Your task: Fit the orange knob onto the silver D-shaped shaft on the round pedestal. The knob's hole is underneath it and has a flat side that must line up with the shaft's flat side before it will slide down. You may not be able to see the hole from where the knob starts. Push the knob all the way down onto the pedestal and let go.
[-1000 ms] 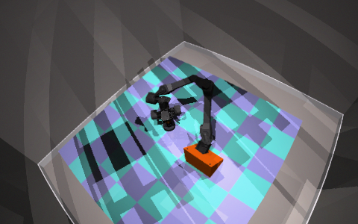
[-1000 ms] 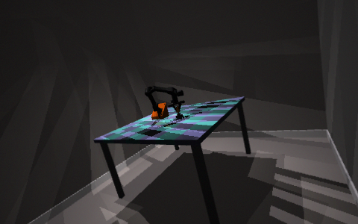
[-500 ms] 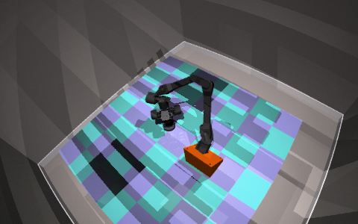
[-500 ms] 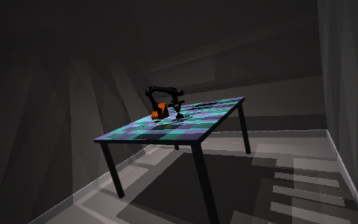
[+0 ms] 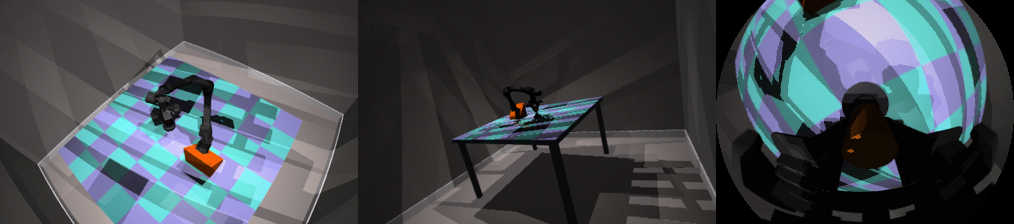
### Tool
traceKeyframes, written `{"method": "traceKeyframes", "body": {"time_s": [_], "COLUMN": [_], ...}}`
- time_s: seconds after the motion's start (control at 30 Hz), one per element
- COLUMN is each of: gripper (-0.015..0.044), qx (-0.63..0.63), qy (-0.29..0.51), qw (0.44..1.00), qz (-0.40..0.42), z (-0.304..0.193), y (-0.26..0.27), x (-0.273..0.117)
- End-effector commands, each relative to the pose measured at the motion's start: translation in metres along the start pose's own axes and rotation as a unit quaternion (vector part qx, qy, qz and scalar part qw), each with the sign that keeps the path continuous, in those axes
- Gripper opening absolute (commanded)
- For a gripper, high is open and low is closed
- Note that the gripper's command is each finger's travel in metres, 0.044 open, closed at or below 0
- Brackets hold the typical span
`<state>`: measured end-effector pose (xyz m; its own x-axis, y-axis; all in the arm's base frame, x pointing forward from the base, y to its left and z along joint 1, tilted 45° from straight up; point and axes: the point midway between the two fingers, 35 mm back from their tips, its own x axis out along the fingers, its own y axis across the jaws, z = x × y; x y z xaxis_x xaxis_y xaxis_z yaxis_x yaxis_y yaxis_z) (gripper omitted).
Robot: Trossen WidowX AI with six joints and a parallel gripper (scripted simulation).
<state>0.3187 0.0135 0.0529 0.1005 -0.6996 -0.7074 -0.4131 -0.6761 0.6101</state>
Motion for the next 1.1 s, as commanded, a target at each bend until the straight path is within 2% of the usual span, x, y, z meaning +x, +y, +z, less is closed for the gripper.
{"method": "traceKeyframes", "body": {"time_s": [0.0,0.87,1.07], "gripper": [0.0000,0.0000,0.0000], "qx": [-0.005,-0.005,-0.089], "qy": [0.001,0.001,0.001], "qw": [1.000,1.000,0.996], "qz": [0.000,0.000,0.000], "z": [0.0012,-0.0008,-0.0010], "y": [0.0011,0.0001,-0.0003], "x": [0.0007,-0.0027,-0.0026]}}
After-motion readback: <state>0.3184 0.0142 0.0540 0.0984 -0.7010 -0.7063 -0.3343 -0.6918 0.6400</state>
